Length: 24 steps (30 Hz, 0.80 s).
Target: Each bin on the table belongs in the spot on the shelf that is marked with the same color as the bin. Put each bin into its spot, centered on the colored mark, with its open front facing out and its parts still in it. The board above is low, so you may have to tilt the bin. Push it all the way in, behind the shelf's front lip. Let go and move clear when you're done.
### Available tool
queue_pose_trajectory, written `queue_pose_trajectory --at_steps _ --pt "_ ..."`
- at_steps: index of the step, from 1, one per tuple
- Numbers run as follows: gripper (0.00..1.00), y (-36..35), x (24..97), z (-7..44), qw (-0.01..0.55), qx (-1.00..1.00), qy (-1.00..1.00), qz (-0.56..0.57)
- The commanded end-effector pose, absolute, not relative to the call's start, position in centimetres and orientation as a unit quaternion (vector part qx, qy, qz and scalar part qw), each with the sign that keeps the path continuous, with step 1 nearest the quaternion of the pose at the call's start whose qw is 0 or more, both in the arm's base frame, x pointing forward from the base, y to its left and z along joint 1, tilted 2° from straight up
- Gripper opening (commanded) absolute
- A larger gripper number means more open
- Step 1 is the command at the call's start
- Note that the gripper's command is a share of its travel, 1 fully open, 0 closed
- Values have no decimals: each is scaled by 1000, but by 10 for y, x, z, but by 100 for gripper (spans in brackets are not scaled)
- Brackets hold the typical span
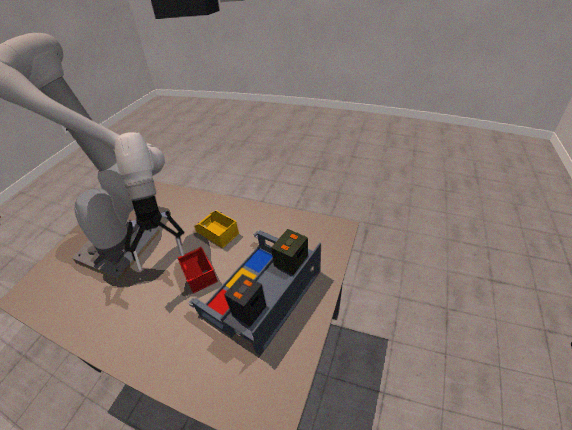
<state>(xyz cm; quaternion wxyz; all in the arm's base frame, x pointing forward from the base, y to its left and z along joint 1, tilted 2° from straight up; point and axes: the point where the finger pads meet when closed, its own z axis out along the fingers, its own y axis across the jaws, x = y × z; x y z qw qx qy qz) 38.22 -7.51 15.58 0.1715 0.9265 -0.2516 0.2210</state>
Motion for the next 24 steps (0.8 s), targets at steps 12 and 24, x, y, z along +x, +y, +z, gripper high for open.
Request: queue_pose_trajectory --at_steps 12,24 --pt "100 -75 382 156 171 927 -252 221" --pt "100 -75 401 167 137 886 -394 204"
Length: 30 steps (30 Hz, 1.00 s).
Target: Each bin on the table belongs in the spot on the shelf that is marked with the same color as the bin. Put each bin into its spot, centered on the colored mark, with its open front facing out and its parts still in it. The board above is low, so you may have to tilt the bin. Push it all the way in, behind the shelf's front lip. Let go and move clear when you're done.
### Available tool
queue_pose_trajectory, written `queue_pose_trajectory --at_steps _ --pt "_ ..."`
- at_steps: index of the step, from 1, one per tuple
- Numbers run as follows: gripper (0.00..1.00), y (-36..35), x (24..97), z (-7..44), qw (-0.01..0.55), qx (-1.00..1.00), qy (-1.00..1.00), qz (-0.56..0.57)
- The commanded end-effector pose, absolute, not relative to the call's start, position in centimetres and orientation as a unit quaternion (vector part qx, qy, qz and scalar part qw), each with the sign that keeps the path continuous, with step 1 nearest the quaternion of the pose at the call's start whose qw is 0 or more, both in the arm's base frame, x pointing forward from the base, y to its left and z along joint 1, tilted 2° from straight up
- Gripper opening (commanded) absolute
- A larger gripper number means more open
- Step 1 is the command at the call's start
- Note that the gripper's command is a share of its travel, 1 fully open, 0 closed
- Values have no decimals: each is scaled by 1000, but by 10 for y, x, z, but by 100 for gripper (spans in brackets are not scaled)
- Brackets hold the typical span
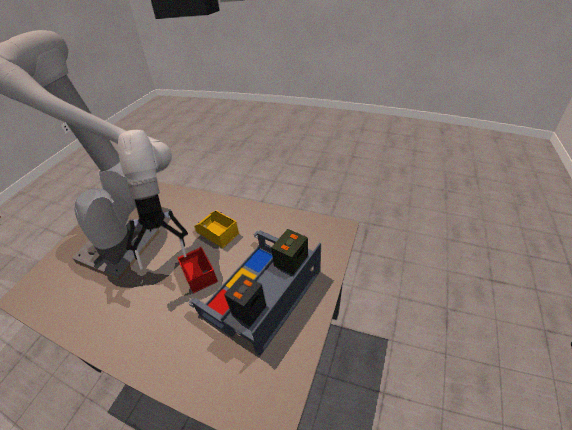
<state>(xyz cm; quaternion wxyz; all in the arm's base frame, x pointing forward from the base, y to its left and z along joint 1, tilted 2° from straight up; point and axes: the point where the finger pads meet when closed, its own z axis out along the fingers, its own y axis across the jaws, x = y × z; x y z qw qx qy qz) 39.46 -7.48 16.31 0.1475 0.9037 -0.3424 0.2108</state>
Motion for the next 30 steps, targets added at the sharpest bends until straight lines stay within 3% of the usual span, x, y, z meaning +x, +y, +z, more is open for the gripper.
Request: queue_pose_trajectory --at_steps 1,30 --pt "100 -74 405 169 131 876 -419 200" --pt "100 -46 530 222 -4 435 -900 27"
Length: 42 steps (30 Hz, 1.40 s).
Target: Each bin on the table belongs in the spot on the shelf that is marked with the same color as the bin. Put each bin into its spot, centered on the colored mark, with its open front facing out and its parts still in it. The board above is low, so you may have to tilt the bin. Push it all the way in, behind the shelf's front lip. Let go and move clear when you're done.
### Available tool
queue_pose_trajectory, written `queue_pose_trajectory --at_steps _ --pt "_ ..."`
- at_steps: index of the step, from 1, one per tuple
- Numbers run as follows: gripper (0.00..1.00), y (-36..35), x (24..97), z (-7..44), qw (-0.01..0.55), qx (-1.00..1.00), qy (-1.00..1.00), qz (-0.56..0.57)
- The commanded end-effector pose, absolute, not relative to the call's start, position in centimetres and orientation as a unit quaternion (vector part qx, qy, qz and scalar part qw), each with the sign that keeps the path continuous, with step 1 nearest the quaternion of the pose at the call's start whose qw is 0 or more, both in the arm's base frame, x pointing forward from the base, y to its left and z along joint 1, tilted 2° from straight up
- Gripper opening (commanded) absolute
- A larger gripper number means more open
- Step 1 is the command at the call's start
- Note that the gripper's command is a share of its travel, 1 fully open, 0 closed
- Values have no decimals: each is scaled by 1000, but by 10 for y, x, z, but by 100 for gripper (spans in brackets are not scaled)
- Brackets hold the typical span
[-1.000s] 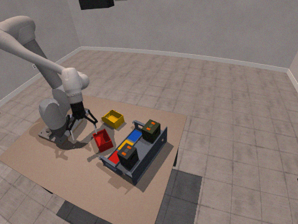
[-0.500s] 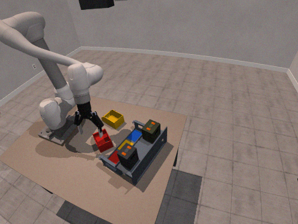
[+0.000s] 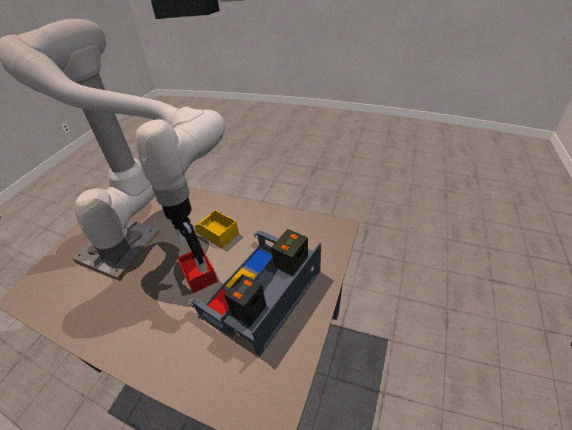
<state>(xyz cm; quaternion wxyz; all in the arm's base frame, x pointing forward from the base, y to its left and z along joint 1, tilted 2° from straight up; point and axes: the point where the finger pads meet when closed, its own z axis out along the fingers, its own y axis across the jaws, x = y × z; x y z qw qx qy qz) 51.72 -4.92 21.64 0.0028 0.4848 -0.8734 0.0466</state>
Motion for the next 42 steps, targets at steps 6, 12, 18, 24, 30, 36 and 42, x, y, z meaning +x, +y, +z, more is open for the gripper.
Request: queue_pose_trajectory --at_steps 6,12,18,24,30,36,42 --pt "100 -44 542 227 -10 391 -920 9" --pt "100 -44 542 227 -10 391 -920 9" --pt "100 -44 542 227 -10 391 -920 9" --pt "100 -44 542 227 -10 391 -920 9" --pt "100 -44 542 227 -10 391 -920 9" --pt "100 -44 542 227 -10 391 -920 9" --pt "100 -44 542 227 -10 391 -920 9"
